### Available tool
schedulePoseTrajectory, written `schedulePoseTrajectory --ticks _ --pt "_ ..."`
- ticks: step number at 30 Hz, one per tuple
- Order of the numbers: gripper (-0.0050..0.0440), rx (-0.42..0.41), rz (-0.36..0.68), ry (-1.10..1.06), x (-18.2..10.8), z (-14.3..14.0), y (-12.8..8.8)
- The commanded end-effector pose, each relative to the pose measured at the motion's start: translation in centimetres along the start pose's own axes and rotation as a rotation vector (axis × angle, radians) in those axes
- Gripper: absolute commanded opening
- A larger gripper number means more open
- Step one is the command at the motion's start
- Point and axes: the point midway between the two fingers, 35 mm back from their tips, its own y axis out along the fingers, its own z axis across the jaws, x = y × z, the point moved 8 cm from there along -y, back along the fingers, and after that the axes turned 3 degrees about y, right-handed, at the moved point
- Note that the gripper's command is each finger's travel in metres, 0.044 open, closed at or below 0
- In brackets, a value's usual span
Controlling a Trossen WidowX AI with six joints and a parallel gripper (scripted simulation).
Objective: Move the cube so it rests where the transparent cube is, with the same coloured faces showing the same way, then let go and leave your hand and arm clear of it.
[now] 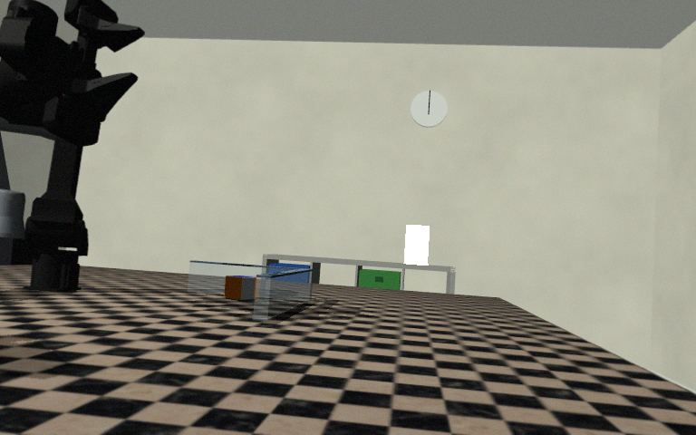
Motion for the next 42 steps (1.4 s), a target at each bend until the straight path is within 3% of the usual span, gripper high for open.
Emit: schedulePoseTrajectory --ticks 1,10,12,15,22,27,29,30,35,42 --pt "0.0280 -0.058 0.055 -0.094 -1.7 -0.4 3.4" --pt "0.0280 -0.228 0.222 -0.301 -7.2 -2.7 8.9" --pt "0.0280 -0.228 0.222 -0.301 -7.2 -2.7 8.9" --pt "0.0280 -0.305 0.340 -0.431 -10.6 -3.7 10.8" --pt "0.0280 -0.411 0.588 -0.678 -16.9 -5.1 12.4" --pt "0.0280 -0.452 0.806 -0.882 -21.7 -5.7 12.6" --pt "0.0280 -0.452 0.806 -0.882 -21.7 -5.7 12.6" --pt "0.0280 -0.478 0.871 -0.913 -22.6 -6.1 12.2" --pt "0.0280 -0.444 1.171 -1.203 -28.2 -6.2 11.1" --pt "0.0280 -0.337 1.576 -1.531 -33.8 -6.0 8.2"
